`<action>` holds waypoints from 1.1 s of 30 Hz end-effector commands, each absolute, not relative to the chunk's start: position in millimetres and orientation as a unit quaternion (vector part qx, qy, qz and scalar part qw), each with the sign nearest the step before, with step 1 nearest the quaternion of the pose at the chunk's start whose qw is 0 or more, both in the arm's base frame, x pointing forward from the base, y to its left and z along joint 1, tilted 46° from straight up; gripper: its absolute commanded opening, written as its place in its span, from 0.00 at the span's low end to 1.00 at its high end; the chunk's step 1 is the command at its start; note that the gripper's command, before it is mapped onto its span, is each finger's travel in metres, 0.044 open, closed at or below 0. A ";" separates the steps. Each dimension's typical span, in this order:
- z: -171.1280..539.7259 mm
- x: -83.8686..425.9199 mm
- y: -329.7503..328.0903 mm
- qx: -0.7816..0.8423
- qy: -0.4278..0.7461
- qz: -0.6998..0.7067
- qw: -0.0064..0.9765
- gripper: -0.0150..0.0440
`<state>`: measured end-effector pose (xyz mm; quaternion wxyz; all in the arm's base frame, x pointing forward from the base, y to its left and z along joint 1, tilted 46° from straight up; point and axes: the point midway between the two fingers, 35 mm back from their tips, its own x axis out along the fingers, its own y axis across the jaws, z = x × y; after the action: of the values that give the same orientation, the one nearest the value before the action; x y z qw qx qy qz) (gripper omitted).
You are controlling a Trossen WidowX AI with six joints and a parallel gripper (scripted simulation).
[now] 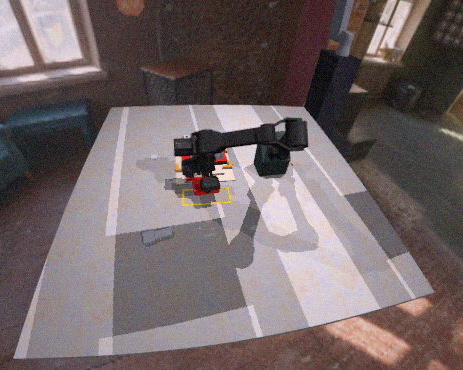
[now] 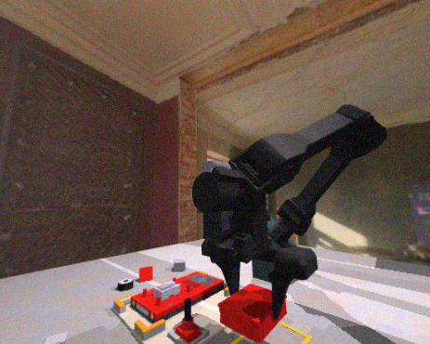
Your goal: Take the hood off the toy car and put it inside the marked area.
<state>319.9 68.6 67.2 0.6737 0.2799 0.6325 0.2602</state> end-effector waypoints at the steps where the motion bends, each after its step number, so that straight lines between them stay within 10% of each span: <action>1: 64.8 319.4 70.2 0.284 0.633 0.259 0.672 0.25; 33: 48.4 319.0 88.6 0.286 0.632 0.260 0.672 0.25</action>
<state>319.8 87.6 50.2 0.6734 0.2811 0.6318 0.2616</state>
